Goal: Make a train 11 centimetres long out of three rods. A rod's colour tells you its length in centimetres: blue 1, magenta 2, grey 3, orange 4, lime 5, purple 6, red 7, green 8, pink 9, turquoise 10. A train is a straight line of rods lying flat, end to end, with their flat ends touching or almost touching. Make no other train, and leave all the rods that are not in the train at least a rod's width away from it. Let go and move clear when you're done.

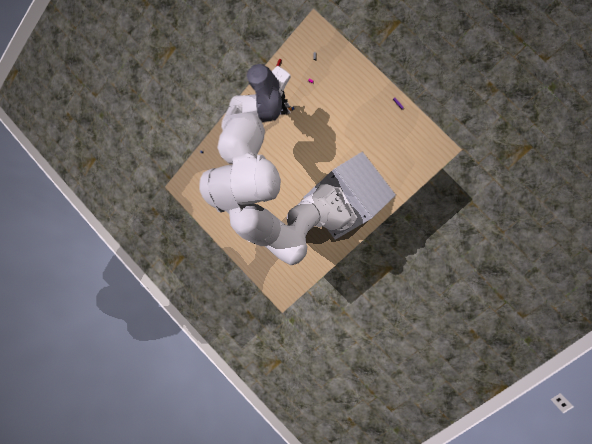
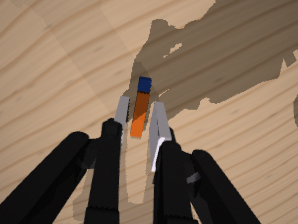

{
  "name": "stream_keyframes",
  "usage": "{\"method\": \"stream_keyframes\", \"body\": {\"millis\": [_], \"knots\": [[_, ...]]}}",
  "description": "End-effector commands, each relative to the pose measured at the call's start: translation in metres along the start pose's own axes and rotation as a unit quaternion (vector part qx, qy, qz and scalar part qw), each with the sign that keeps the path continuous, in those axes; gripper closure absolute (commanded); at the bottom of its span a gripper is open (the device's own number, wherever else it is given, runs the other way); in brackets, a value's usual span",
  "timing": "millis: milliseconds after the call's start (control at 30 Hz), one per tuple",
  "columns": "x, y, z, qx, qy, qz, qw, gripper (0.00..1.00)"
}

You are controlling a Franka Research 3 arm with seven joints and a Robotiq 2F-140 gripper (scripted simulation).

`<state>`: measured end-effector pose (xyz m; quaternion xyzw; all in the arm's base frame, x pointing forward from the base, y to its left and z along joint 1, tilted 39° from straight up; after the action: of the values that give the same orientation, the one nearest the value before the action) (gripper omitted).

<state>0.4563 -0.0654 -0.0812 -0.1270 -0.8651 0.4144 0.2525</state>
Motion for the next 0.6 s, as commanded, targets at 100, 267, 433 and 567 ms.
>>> {"method": "stream_keyframes", "body": {"millis": [100,267,433,567], "knots": [[-0.002,-0.001,0.0,-0.001,0.003,0.002,1.0,0.77],[-0.002,-0.01,0.0,-0.001,0.003,0.002,1.0,0.77],[-0.002,-0.032,0.0,-0.001,0.003,0.002,1.0,0.77],[-0.002,-0.042,0.0,-0.001,0.003,0.002,1.0,0.77]]}}
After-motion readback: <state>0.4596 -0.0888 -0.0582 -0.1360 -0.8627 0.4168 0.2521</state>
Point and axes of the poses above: the point where the finger pads meet when closed, its own y axis out along the fingers, its own x axis across the jaws, z = x × y, the point moved 4 cm from there along -y, back along the fingers, and after that the axes turned 1 degree about y, right-handed, at the moved point
